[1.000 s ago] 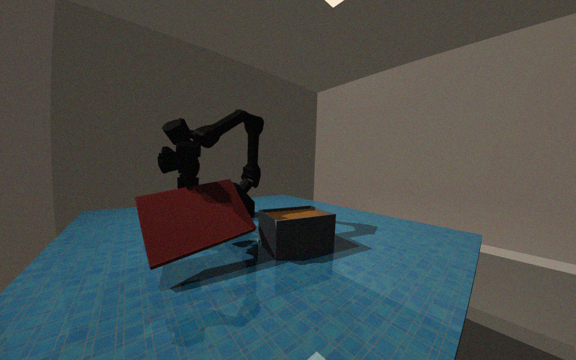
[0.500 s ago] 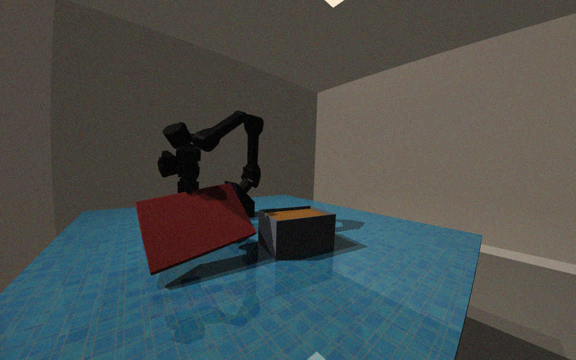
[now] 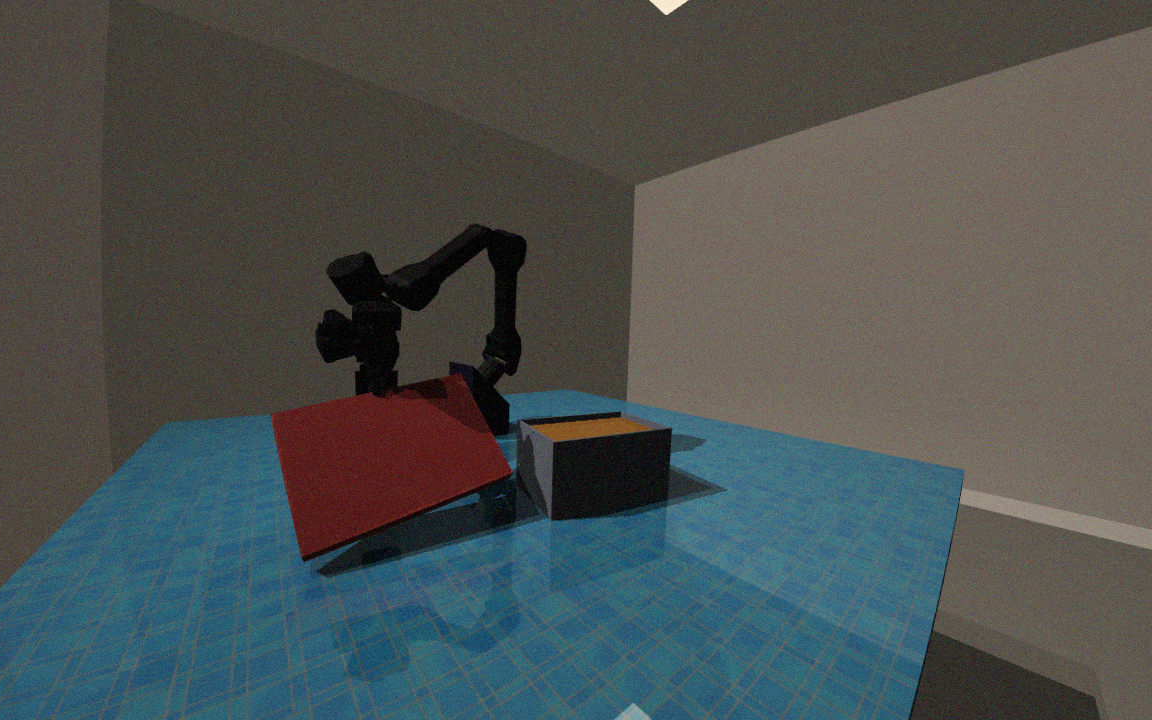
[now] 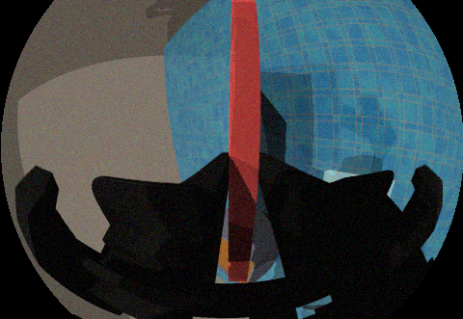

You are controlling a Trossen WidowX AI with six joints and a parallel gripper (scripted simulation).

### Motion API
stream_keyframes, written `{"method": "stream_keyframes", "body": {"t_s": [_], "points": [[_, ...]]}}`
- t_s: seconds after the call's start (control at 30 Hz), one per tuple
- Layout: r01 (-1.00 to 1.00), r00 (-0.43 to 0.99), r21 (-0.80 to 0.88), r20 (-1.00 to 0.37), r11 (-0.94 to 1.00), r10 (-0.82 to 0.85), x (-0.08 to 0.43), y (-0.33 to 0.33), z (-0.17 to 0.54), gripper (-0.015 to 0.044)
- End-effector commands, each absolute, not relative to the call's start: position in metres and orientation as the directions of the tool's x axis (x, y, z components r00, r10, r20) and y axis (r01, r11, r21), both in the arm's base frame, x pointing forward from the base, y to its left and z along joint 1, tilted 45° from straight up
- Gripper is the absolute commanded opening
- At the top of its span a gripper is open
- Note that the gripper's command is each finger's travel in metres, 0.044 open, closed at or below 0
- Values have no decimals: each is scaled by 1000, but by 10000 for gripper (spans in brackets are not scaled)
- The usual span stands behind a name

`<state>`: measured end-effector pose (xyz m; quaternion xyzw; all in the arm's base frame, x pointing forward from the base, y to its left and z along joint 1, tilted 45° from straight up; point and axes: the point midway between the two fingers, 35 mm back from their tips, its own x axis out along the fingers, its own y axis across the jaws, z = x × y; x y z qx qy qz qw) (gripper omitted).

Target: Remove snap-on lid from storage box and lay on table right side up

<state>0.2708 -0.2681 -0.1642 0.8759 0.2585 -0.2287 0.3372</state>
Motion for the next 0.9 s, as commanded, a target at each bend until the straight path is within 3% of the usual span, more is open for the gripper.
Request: {"method": "stream_keyframes", "body": {"t_s": [0.0, 0.87], "points": [[603, 765, 472, -570, -643, 299, 271, -266, -166, 0], [603, 766, 472, -570, -643, 299, 272, -251, -181, 0]]}}
